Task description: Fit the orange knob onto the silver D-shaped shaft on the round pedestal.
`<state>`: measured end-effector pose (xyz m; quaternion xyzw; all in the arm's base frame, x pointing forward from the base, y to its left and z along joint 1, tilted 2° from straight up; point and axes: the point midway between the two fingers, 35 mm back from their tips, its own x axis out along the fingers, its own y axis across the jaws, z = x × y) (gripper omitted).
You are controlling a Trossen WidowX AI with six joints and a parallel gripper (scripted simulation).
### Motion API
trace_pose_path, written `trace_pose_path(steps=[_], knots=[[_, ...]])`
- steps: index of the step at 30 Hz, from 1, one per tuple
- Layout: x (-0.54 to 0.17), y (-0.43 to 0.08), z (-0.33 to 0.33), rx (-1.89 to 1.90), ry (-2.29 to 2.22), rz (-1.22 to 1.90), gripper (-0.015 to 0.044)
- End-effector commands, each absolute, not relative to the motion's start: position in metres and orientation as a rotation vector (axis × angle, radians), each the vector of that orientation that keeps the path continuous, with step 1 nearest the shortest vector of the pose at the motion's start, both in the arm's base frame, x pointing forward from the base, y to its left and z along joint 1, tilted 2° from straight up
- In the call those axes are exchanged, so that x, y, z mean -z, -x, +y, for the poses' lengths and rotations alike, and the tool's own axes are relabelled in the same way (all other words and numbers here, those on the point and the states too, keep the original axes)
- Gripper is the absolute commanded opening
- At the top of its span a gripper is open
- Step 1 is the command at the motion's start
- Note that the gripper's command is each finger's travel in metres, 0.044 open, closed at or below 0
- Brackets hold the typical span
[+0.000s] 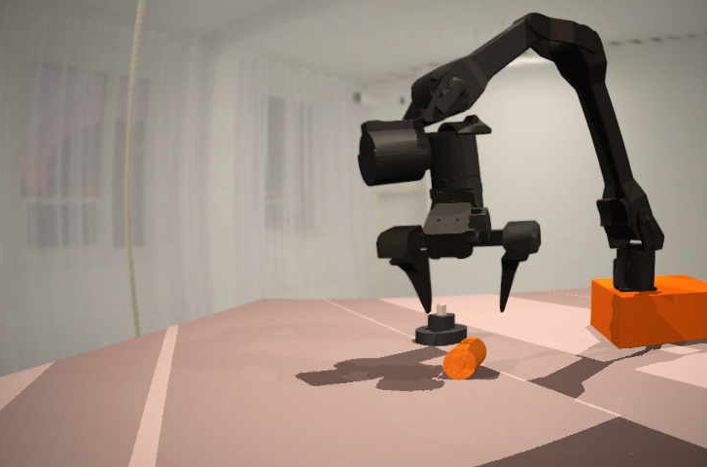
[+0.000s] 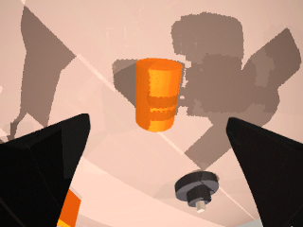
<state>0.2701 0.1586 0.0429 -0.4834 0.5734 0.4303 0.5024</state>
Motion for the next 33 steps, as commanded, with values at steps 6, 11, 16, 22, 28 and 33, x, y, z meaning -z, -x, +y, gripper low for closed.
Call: trace_pose_path(steps=[6,11,16,22,28,33], knots=[[-0.019,-0.271,0.159,-1.028,1.171,1.396,0.044],[-0.012,-0.271,0.159,-1.028,1.171,1.396,0.044],[-0.004,-0.271,0.16,-1.028,1.171,1.396,0.044],[0.006,-0.271,0.16,-1.028,1.171,1.396,0.044],[0.016,-0.271,0.16,-1.028,1.171,1.396,0.044],[0.024,-0.271,0.16,-1.028,1.171,1.396,0.044]])
